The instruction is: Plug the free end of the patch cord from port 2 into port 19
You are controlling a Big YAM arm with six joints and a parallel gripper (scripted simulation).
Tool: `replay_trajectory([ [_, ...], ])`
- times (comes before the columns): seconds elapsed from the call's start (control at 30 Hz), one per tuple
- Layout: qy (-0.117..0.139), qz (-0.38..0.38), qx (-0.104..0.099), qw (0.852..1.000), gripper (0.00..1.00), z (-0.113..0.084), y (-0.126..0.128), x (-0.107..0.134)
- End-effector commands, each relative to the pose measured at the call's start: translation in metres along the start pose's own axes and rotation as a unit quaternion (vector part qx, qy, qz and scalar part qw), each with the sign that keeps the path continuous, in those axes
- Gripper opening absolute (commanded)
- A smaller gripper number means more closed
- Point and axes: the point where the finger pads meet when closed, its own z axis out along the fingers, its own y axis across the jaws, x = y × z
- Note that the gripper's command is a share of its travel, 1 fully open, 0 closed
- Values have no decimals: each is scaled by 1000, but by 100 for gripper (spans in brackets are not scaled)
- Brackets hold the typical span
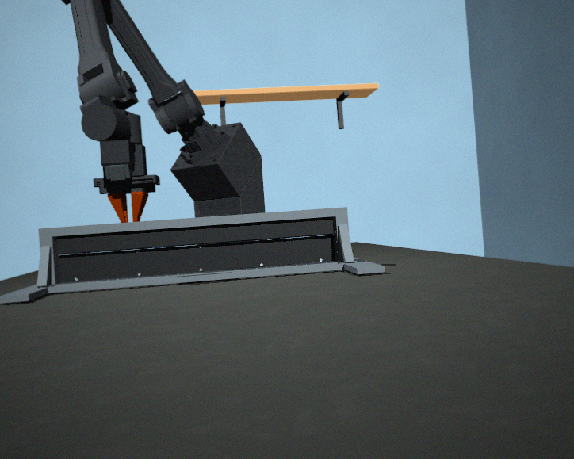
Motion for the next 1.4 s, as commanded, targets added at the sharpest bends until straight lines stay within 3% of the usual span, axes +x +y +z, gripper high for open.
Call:
replay_trajectory([
  [0.0, -7, 2, 0, 1000, 0, -4, 0, -10],
  [1.37, -2, 1, 2, 1000, 0, 1, -2, -1],
])
